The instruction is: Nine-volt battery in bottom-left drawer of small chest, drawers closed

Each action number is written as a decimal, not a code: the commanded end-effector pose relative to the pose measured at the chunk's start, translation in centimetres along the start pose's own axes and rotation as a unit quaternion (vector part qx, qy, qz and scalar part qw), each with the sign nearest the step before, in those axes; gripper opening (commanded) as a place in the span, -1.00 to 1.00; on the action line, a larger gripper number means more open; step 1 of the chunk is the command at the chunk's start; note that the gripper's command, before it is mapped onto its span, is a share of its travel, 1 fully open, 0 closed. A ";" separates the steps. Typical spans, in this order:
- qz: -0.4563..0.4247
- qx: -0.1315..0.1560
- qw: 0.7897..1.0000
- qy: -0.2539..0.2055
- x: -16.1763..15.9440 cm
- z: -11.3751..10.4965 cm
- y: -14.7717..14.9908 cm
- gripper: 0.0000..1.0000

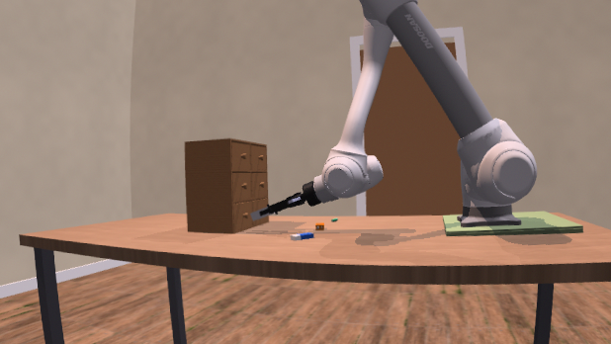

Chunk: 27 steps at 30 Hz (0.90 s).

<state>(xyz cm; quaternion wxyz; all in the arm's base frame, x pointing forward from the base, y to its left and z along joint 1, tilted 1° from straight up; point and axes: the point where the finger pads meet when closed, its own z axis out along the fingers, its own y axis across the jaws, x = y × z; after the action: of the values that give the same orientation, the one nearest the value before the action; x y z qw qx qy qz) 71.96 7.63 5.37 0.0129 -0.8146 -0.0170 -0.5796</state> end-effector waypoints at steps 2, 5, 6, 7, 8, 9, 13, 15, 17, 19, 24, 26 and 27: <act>0.000 0.000 1.000 0.000 0.1 0.1 0.0 -0.60; 0.000 0.000 1.000 0.000 0.2 0.5 0.0 -0.60; 0.000 0.000 1.000 0.000 0.2 0.6 0.0 -0.60; 0.000 0.000 1.000 0.000 0.3 0.8 0.0 -0.60; 0.000 0.000 1.000 0.000 0.4 0.9 0.0 -0.60; 0.000 0.000 1.000 0.000 0.4 1.1 0.0 -0.60; 0.000 0.000 1.000 0.000 0.7 1.8 0.0 -0.60; 0.000 0.000 1.000 0.000 0.8 2.1 0.0 -0.60; 0.000 0.000 1.000 0.000 0.8 2.2 0.0 -0.60; 0.000 0.000 1.000 0.000 0.9 2.4 0.0 -0.60; 0.000 0.000 1.000 0.000 1.1 2.9 0.0 -0.60; 0.000 0.000 1.000 0.000 1.1 3.0 0.0 -0.60; 0.000 0.000 1.000 0.000 1.1 3.0 0.0 -0.60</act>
<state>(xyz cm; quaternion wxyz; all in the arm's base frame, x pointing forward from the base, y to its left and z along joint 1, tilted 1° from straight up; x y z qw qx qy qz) 75.13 7.76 5.42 0.0129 -0.8146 -0.0170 -0.5797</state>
